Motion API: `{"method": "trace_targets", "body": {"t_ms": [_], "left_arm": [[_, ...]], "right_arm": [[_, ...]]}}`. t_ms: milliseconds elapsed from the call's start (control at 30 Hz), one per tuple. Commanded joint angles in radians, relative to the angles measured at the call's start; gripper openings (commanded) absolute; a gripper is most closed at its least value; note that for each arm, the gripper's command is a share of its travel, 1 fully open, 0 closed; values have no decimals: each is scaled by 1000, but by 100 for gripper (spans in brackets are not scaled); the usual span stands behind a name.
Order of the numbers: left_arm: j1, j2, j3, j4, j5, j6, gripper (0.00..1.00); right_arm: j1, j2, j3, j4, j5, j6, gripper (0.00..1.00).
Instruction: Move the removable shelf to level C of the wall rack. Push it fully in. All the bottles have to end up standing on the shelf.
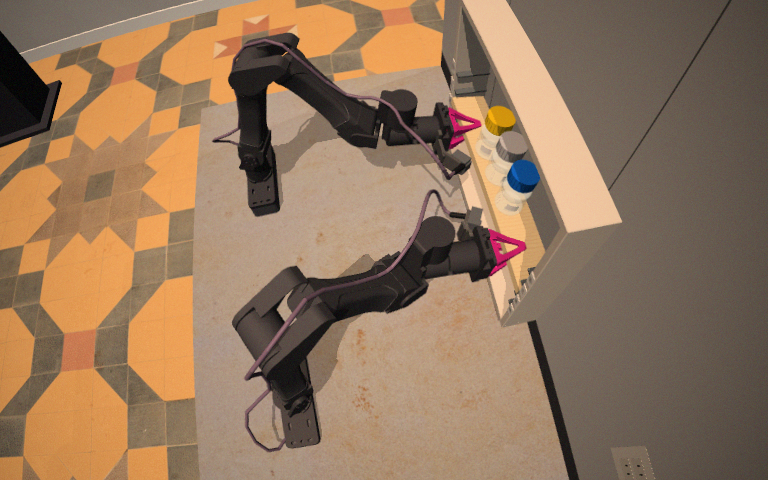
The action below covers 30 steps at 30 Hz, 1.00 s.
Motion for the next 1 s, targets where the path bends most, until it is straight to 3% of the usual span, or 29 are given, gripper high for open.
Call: {"method": "trace_targets", "body": {"t_ms": [0, 967], "left_arm": [[7, -48, 44, 44, 5, 33, 0], [7, -77, 62, -3, 3, 32, 0]], "right_arm": [[-10, -49, 52, 32, 6, -43, 0], [-9, -73, 76, -17, 7, -42, 0]]}}
